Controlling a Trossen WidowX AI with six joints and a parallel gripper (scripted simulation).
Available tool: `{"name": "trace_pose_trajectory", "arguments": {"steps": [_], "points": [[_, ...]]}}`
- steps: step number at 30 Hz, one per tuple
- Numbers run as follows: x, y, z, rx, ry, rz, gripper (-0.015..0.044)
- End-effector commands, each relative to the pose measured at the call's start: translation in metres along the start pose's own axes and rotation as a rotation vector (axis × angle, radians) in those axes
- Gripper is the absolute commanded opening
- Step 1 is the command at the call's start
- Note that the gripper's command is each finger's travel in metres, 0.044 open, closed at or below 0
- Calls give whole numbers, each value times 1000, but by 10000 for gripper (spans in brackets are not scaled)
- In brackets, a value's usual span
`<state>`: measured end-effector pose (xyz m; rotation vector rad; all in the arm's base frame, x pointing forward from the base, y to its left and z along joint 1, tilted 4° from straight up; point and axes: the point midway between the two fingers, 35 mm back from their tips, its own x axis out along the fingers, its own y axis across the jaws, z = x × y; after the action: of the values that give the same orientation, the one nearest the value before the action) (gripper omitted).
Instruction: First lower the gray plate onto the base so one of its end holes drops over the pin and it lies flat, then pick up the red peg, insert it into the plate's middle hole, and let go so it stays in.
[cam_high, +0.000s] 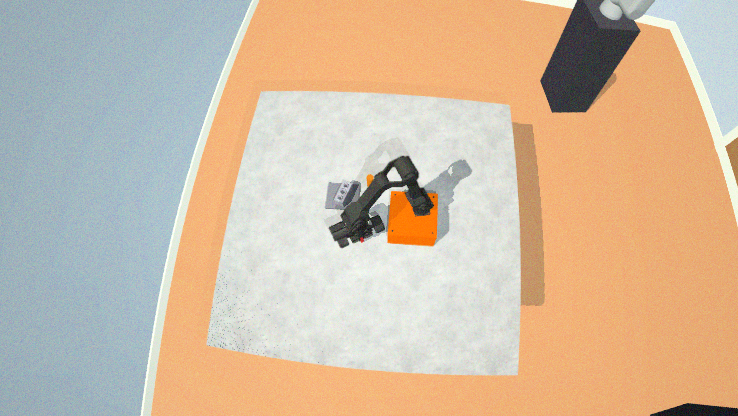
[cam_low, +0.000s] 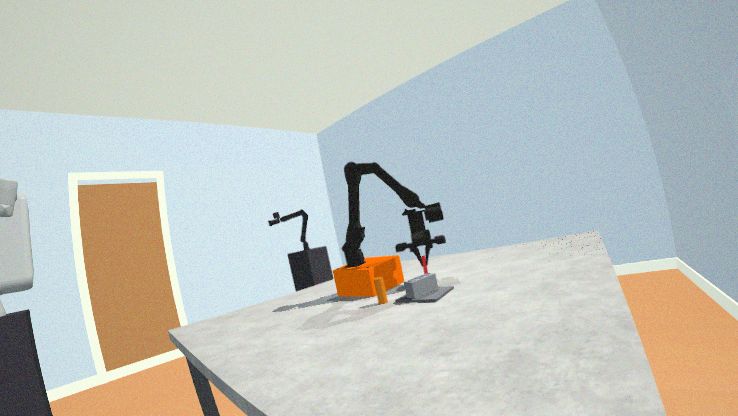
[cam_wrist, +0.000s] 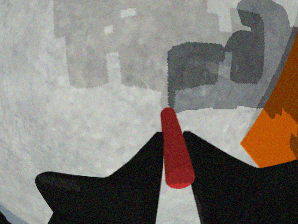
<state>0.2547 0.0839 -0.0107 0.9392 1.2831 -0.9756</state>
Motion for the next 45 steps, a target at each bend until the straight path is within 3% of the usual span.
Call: {"name": "trace_pose_trajectory", "arguments": {"steps": [1,19,45], "points": [[-14,6,0,0,0,18,0],[-71,6,0,0,0,19,0],[-62,17,68,-4,-1,10,0]]}}
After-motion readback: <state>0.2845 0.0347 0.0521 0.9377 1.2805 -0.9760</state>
